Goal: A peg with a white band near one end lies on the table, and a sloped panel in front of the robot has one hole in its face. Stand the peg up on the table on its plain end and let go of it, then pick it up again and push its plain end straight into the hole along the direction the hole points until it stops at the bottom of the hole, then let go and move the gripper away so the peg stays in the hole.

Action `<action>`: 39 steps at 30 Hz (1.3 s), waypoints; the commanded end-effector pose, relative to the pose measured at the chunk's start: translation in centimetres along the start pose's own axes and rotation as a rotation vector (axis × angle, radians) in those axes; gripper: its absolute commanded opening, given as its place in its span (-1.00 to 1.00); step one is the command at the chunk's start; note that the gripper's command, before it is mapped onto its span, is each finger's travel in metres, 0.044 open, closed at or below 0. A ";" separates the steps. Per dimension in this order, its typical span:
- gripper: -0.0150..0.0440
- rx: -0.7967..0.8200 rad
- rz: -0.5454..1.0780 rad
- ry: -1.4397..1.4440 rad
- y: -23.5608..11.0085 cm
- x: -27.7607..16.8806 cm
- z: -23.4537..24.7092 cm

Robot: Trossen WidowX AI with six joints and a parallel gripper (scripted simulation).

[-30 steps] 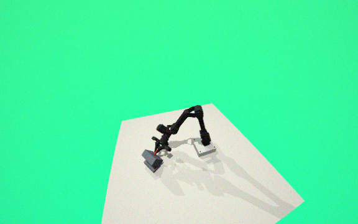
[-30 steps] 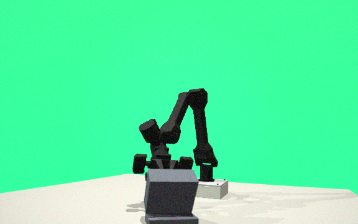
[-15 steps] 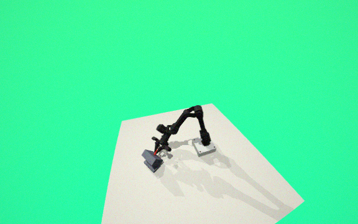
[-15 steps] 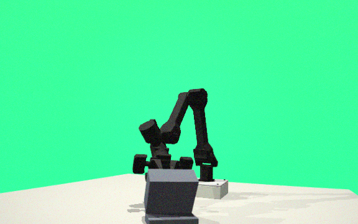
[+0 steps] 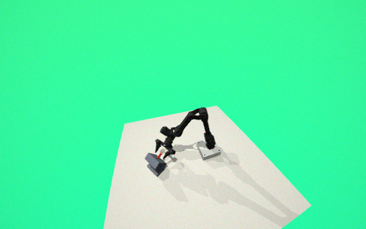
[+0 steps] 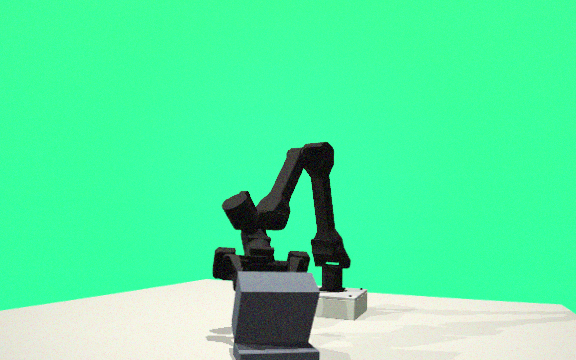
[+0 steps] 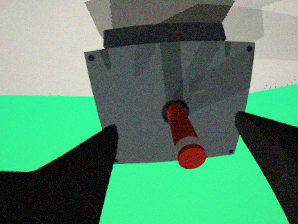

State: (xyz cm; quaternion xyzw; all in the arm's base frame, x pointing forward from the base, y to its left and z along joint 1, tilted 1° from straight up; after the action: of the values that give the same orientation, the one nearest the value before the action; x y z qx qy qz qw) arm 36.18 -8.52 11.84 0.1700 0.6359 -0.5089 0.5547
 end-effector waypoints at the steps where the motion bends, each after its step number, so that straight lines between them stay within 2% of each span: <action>1: 1.00 -0.002 0.003 -0.007 -0.6 -0.1 0.1; 39: 1.00 0.002 -0.012 0.003 -7.5 0.2 0.8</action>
State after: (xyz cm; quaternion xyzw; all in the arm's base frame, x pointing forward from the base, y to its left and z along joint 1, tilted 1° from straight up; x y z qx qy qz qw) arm 31.02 -12.27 14.89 0.1680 0.6392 -0.5140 0.5468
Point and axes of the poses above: the point midway between the two fingers, 35 mm back from their tips, its own y axis out along the fingers, its own z axis across the jaws, x = y × z, the point moved 7 cm from there along -y, back along the fingers, and after that the axes turned 4 degrees about -y, right-handed, at the moved point
